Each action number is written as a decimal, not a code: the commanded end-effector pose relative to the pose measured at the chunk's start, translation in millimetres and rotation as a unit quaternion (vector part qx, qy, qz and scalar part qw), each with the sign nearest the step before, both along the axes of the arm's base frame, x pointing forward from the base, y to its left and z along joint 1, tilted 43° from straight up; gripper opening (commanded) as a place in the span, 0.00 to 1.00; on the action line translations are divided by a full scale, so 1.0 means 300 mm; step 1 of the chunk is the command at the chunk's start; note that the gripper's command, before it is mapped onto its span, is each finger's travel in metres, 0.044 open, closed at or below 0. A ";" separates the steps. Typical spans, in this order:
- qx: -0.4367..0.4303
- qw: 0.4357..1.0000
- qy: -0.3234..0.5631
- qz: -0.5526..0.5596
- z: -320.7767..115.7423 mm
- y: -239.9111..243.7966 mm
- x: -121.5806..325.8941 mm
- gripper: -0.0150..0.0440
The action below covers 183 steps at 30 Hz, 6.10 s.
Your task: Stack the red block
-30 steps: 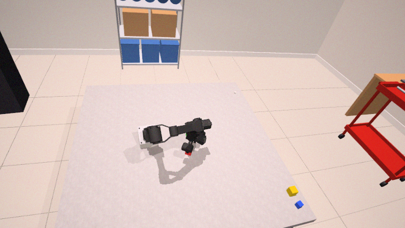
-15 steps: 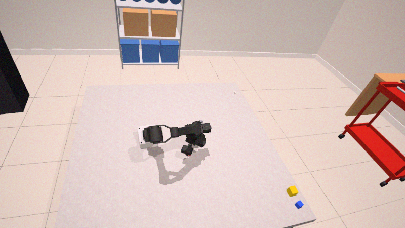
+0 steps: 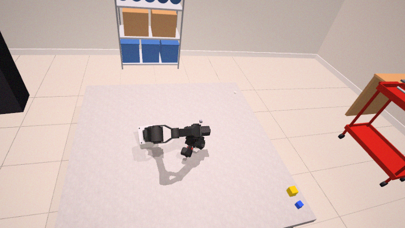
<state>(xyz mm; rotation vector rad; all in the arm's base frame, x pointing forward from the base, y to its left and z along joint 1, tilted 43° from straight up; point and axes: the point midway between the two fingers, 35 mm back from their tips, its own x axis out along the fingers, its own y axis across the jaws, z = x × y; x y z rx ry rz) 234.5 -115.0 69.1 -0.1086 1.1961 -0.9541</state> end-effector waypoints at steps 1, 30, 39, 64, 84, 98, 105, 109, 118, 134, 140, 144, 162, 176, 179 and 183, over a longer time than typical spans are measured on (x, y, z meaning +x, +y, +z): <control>-0.001 1.000 0.004 0.001 -0.006 -0.005 -0.005 1.00; -0.001 1.000 0.004 0.001 -0.005 -0.004 -0.005 0.43; 0.000 1.000 0.004 0.001 0.051 0.050 -0.005 0.25; 0.002 1.000 0.005 0.001 0.279 0.262 -0.018 0.25; 0.009 1.000 0.022 0.017 0.151 0.418 0.059 0.25; 0.006 1.000 0.005 0.002 -0.011 0.593 0.115 0.25; 0.005 1.000 0.004 0.001 -0.026 0.593 0.118 0.25; 0.005 1.000 0.004 0.001 -0.052 0.569 0.119 0.25; 0.005 1.000 0.004 0.001 -0.109 0.517 0.124 0.25; 0.004 1.000 0.003 0.001 -0.126 0.500 0.124 0.25; 0.004 1.000 0.003 0.001 -0.126 0.500 0.124 0.25; 0.004 1.000 0.003 0.001 -0.127 0.500 0.124 0.25; 0.007 1.000 0.003 -0.002 -0.127 0.502 0.122 0.43; 0.007 1.000 0.003 -0.002 -0.127 0.502 0.122 1.00; 0.007 1.000 0.003 -0.002 -0.127 0.502 0.122 1.00; 0.007 1.000 0.003 -0.002 -0.127 0.502 0.122 1.00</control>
